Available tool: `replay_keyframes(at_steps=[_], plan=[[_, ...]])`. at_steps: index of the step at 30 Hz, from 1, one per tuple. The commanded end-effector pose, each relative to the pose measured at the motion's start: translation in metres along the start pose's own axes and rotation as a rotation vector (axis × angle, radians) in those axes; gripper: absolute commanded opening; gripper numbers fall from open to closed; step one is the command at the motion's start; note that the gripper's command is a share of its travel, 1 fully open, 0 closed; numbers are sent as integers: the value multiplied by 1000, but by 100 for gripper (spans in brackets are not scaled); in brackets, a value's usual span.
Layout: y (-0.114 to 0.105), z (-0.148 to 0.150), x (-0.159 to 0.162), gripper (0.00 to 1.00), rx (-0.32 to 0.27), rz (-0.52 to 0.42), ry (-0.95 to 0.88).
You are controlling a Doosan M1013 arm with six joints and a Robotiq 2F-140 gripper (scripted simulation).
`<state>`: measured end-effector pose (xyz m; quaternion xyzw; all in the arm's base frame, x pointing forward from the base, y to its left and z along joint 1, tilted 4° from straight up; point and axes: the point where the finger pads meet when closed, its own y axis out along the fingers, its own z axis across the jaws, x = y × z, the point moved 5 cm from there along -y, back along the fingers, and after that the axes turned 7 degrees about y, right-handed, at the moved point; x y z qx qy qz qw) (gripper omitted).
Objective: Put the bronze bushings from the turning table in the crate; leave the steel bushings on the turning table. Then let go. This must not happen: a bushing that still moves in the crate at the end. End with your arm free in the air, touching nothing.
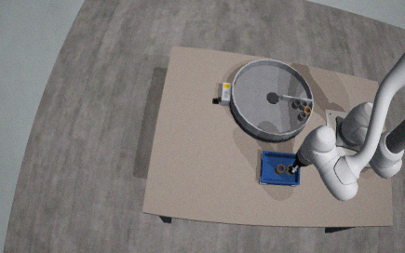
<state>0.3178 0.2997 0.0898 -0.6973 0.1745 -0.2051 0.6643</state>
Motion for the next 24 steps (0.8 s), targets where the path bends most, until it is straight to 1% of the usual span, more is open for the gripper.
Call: replay_keyframes(at_steps=[1,8,9,24], plan=[[5,-5,1,0,-9,-3,-2],[5,-5,1,0,-9,-3,-2],[5,-5,1,10,-9,-3,-2],[5,-5,1,10,-9,-3,-2]])
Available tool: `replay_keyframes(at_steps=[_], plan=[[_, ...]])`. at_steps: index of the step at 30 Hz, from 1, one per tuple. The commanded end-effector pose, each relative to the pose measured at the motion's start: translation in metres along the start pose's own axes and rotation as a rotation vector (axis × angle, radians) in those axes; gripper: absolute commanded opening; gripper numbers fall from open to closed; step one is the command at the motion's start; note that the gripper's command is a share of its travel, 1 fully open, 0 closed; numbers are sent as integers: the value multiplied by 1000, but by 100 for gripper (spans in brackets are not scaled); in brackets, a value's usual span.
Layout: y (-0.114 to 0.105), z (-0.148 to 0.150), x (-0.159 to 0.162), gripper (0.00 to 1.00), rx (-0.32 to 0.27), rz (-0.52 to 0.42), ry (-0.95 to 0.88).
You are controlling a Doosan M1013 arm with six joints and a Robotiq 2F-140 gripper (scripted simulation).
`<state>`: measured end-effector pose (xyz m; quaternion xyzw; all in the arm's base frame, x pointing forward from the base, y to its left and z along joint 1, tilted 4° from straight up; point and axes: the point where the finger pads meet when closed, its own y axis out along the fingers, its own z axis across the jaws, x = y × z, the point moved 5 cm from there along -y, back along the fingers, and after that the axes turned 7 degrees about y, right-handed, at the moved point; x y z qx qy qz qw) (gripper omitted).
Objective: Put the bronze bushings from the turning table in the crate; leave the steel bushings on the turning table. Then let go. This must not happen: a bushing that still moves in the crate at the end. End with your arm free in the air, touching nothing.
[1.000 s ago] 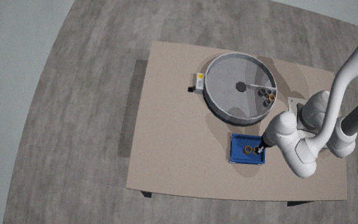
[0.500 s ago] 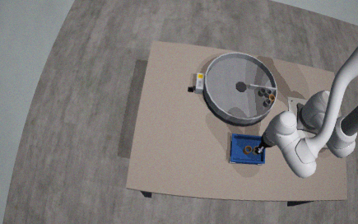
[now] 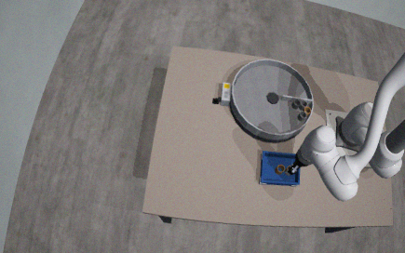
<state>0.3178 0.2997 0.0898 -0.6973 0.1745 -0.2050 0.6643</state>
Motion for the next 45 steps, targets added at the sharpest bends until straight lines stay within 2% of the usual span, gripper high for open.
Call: replay_keyframes(at_steps=[1,26,31,38,40,45], plan=[[5,-5,1,10,-9,-3,-2],[2,-5,1,10,-9,-3,-2],[-10,-5,1,10,-9,-3,-2],[-40,-4,1,10,-9,-3,-2],[-40,-4,1,10,-9,-3,-2],[-64,-4,1,10,-9,-3,-2]])
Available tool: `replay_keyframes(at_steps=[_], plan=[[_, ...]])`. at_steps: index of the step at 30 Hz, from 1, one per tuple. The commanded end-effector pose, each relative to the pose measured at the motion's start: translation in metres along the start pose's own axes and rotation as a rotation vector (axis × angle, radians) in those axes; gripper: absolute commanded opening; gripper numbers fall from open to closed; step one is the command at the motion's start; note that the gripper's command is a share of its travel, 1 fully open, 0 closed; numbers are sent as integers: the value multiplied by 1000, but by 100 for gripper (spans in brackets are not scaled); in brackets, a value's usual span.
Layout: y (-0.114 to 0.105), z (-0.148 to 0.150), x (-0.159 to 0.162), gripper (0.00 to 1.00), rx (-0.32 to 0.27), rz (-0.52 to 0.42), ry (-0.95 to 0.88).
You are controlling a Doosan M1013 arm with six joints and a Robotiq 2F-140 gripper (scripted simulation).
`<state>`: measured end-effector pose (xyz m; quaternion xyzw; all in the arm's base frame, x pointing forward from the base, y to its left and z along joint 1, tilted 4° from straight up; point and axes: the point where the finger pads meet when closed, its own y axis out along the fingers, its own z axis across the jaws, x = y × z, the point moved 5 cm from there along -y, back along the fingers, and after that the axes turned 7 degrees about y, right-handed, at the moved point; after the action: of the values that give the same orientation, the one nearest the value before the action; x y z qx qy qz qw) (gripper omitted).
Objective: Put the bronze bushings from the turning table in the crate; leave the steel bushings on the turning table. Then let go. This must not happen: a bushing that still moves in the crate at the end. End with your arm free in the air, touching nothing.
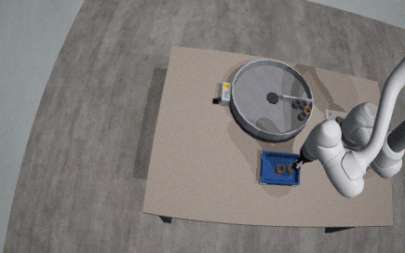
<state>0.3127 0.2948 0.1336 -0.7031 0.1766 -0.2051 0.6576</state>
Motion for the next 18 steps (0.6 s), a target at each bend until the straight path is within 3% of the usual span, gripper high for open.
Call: replay_keyframes(at_steps=[1,8,18], plan=[[-25,4,0,10,8,-1,-5],[-42,4,0,10,8,-1,-5],[-43,4,0,10,8,-1,-5]])
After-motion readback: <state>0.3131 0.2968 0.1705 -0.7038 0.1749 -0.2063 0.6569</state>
